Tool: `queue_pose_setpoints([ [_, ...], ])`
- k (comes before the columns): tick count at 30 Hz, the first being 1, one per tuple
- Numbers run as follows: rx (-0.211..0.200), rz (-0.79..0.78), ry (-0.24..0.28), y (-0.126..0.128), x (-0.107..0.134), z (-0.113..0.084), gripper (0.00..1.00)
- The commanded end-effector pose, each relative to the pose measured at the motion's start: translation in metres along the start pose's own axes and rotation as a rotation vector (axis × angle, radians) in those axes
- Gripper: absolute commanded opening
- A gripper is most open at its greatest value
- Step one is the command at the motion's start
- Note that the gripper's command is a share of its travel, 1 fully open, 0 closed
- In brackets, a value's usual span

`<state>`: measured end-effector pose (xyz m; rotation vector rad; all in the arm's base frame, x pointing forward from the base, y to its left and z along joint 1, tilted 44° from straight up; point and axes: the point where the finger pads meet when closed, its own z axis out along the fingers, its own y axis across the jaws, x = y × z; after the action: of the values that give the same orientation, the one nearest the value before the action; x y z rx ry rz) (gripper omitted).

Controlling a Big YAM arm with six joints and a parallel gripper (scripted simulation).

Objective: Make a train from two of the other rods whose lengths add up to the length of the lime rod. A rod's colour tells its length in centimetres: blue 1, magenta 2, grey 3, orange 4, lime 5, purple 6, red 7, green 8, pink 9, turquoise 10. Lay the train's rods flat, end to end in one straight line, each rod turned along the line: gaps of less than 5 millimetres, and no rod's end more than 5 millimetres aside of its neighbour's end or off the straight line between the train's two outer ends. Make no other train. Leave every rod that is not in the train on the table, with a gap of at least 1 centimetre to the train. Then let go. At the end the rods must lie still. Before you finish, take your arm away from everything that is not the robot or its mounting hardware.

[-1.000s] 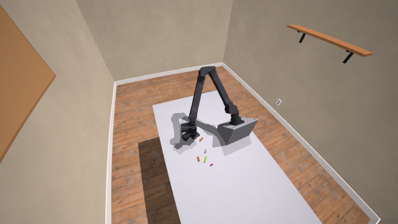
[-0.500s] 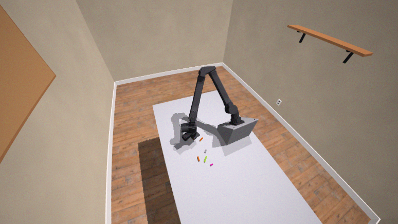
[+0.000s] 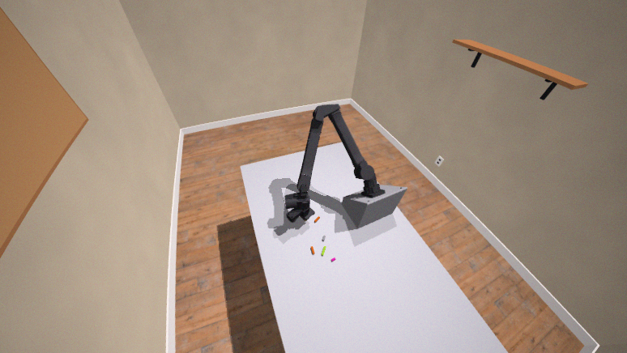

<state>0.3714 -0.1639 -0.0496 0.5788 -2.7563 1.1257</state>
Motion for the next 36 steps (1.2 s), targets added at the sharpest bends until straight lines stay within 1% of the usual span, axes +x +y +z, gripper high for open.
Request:
queue_pose_setpoints([
  [1, 0.006, -0.005, -0.018, -0.007, -0.006, -0.006, 0.24],
  [3, 0.013, 0.003, -0.033, -0.006, -0.011, -0.016, 0.24],
  [6, 0.018, 0.01, -0.036, -0.009, -0.013, -0.025, 0.24],
  [10, 0.021, 0.016, -0.041, -0.011, -0.016, -0.045, 0.24],
  [12, 0.021, 0.016, -0.041, -0.011, -0.016, -0.045, 0.24],
  [19, 0.02, 0.02, -0.046, -0.012, -0.017, -0.084, 0.24],
  [23, 0.019, 0.022, -0.048, -0.013, -0.017, -0.1, 0.24],
  [25, 0.019, 0.022, -0.048, -0.013, -0.017, -0.105, 0.24],
  [27, 0.009, -0.003, -0.024, -0.002, -0.013, -0.099, 0.24],
  [29, 0.009, -0.003, -0.024, -0.002, -0.013, -0.099, 0.24],
  [30, -0.004, 0.002, 0.009, 0.0, 0.002, -0.088, 0.24],
  [32, -0.001, 0.008, 0.0, -0.004, -0.002, -0.091, 0.24],
  [33, 0.0, 0.01, -0.002, -0.004, -0.003, -0.091, 1.0],
  [36, 0.001, 0.014, -0.006, -0.004, -0.004, -0.091, 1.0],
])
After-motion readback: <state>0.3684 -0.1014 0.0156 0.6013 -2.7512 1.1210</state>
